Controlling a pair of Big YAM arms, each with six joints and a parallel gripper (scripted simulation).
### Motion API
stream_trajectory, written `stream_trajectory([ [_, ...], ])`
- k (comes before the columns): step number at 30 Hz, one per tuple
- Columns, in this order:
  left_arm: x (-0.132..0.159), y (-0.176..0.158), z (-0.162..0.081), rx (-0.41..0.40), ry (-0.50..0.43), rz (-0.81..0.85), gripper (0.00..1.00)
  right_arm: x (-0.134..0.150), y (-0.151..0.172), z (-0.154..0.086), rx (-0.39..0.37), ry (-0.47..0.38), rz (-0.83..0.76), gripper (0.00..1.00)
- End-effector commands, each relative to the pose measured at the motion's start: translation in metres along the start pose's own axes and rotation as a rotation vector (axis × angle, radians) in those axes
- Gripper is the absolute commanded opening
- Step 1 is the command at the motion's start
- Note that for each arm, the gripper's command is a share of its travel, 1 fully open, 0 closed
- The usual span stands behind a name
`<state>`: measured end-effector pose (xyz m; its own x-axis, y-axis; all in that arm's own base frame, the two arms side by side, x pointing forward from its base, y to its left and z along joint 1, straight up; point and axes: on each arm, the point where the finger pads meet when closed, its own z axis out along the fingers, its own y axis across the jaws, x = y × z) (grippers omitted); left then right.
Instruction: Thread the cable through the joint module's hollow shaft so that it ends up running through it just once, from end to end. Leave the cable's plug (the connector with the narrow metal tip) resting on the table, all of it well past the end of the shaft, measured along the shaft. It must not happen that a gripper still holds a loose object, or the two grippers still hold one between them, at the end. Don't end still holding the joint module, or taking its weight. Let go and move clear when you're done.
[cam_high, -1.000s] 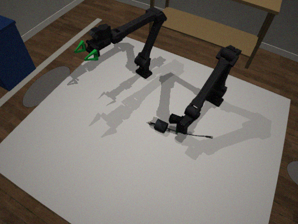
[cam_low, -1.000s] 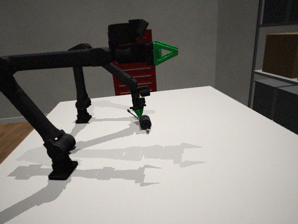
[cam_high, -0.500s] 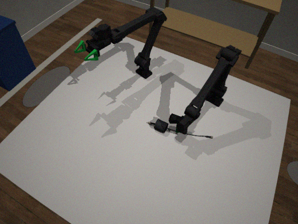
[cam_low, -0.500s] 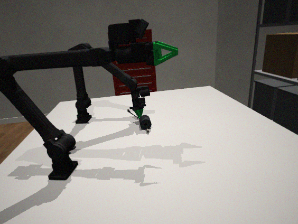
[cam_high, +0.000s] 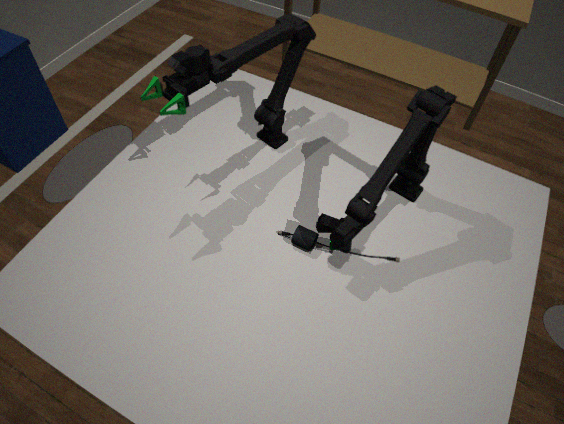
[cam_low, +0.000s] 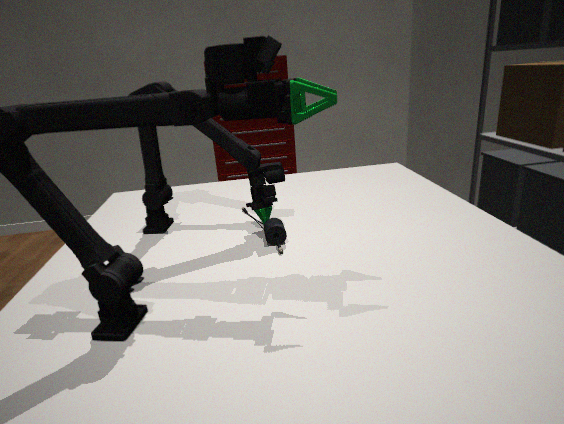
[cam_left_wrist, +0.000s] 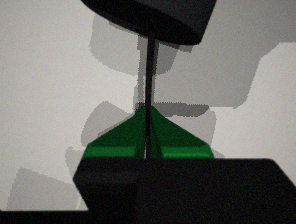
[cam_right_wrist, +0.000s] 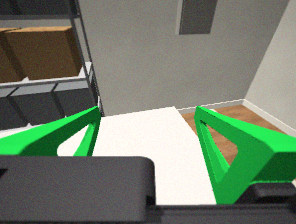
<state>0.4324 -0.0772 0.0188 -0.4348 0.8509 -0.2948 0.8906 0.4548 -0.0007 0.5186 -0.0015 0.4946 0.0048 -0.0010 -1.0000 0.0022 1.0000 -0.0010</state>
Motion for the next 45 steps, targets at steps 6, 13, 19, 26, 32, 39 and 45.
stream_trajectory([
  [6,-0.027,0.018,-0.007,-0.027,-0.016,0.003,0.0,-0.01,0.005,0.001,-0.01,-0.014,0.009,0.96],
  [13,-0.032,0.017,-0.007,-0.023,-0.014,0.001,0.0,-0.01,0.005,0.001,-0.01,-0.014,0.009,0.96],
  [19,-0.041,0.02,-0.014,-0.041,-0.026,0.007,0.0,-0.01,0.005,0.001,-0.01,-0.014,0.009,0.96],
  [26,-0.047,0.019,-0.012,-0.036,-0.023,0.005,0.0,-0.01,0.005,0.001,-0.01,-0.014,0.009,0.96],
  [32,-0.051,0.022,-0.017,-0.05,-0.033,0.002,0.0,-0.01,0.005,0.001,-0.01,-0.014,0.009,0.96],
  [39,-0.055,0.022,-0.019,-0.053,-0.036,0.006,0.32,-0.01,0.005,0.001,-0.01,-0.014,0.009,0.96],
  [45,-0.049,0.014,-0.012,-0.032,-0.021,0.005,0.32,-0.01,0.005,0.001,-0.01,-0.014,0.009,0.96],
])
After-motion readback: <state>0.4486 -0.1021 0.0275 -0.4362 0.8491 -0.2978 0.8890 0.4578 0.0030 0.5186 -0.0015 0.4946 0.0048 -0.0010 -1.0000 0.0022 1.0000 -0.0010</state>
